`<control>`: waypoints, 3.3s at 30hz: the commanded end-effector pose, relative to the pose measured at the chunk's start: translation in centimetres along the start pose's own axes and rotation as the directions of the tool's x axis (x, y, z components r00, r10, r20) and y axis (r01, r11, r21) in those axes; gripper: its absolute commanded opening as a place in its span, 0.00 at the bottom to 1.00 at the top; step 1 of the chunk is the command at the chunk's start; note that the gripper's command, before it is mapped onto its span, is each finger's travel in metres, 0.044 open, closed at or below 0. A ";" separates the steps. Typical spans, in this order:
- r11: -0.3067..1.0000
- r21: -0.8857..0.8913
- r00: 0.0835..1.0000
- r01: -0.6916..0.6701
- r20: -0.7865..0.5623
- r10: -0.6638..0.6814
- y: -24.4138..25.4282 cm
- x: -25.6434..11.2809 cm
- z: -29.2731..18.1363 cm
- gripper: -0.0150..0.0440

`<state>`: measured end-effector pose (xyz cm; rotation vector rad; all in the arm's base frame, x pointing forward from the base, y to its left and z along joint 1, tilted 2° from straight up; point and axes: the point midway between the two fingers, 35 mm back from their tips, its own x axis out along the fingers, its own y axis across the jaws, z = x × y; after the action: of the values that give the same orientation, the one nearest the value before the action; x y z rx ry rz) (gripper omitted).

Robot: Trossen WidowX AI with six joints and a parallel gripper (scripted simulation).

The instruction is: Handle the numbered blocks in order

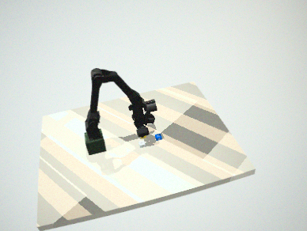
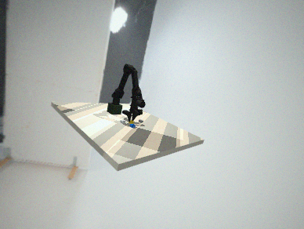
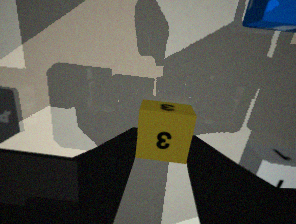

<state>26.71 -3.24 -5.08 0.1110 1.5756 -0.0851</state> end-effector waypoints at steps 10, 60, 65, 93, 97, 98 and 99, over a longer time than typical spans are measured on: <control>1.000 0.003 1.000 0.003 0.001 -0.003 0.0 0.0 0.0 0.64; 1.000 0.003 1.000 -0.005 0.003 0.005 7.5 -11.8 0.7 0.46; 1.000 0.003 1.000 -0.010 0.002 0.010 12.3 -11.8 0.0 0.46; 1.000 0.003 1.000 -0.010 0.001 0.010 12.4 -2.2 0.0 0.93; 1.000 0.003 1.000 -0.010 0.001 0.010 12.4 -1.5 0.0 0.93; 1.000 0.003 1.000 -0.010 0.001 0.010 12.4 -1.4 0.0 0.93; 1.000 0.003 1.000 -0.010 0.001 0.010 12.4 -1.2 0.0 0.93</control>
<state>28.45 9.12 -2.89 0.1193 1.5679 -0.0759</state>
